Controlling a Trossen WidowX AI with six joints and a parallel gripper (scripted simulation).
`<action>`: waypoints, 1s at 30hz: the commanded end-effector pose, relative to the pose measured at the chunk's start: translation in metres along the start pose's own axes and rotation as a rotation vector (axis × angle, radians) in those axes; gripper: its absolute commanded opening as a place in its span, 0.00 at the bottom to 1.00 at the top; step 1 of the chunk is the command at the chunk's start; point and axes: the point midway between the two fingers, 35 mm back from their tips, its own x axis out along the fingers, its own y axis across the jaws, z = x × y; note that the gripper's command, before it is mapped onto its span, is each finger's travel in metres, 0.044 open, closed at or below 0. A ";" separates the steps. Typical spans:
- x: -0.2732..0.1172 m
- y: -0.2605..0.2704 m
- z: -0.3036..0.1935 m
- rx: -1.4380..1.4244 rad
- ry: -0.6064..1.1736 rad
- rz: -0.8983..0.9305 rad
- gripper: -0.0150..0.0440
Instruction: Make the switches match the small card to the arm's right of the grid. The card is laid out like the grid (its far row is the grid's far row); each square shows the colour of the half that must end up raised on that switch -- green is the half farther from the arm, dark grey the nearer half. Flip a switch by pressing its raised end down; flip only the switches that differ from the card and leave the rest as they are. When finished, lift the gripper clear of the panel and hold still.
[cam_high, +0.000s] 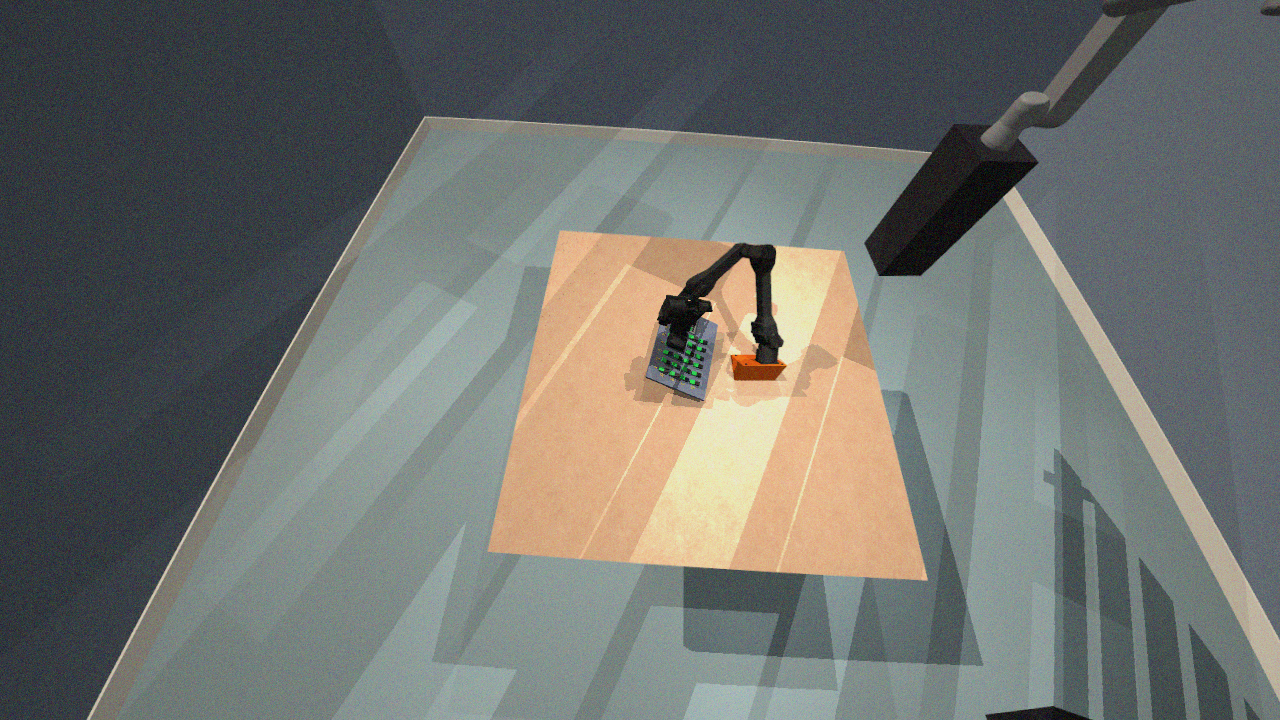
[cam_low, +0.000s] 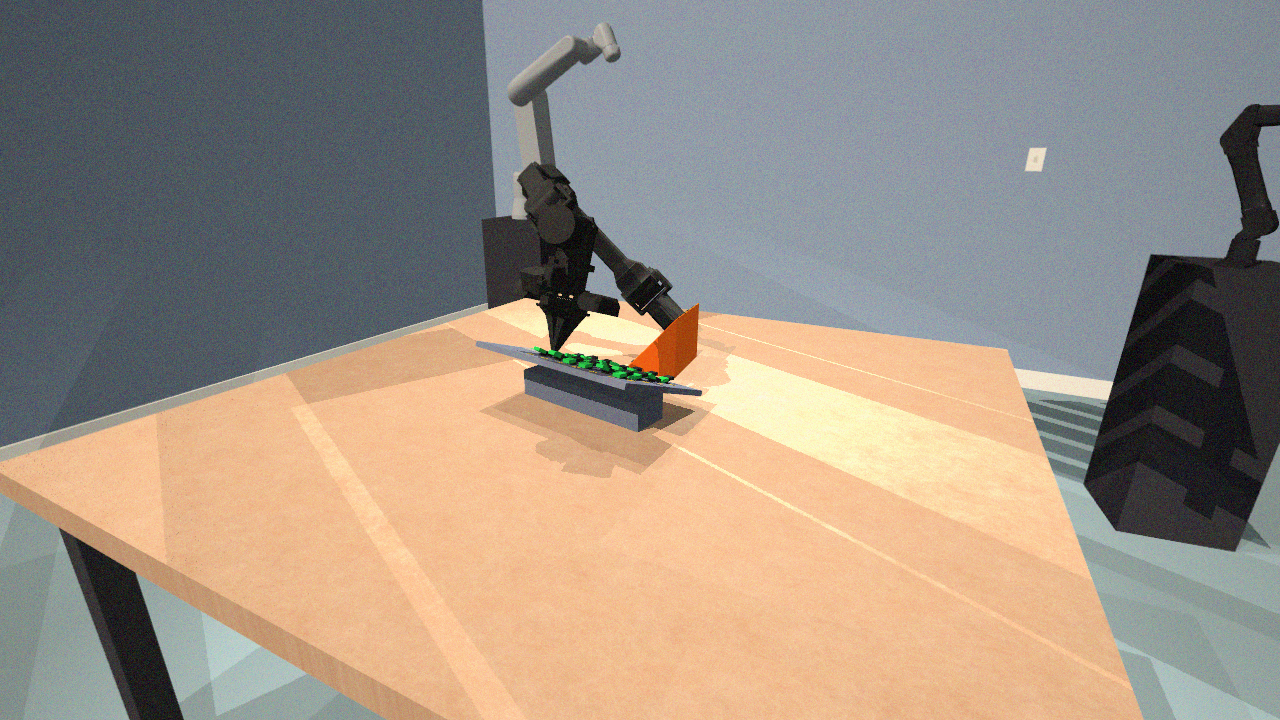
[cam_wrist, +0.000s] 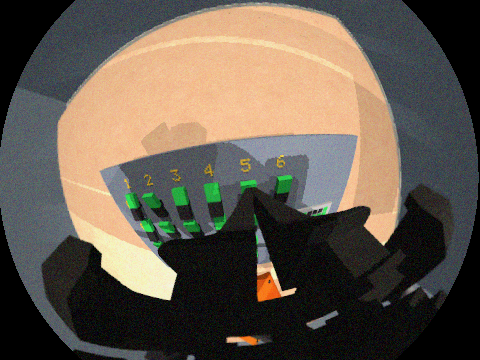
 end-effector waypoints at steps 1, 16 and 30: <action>0.000 0.001 0.000 -0.003 0.000 0.004 0.25; 0.001 0.001 0.000 -0.003 0.000 0.004 0.25; 0.003 0.001 0.000 -0.003 0.000 0.004 0.25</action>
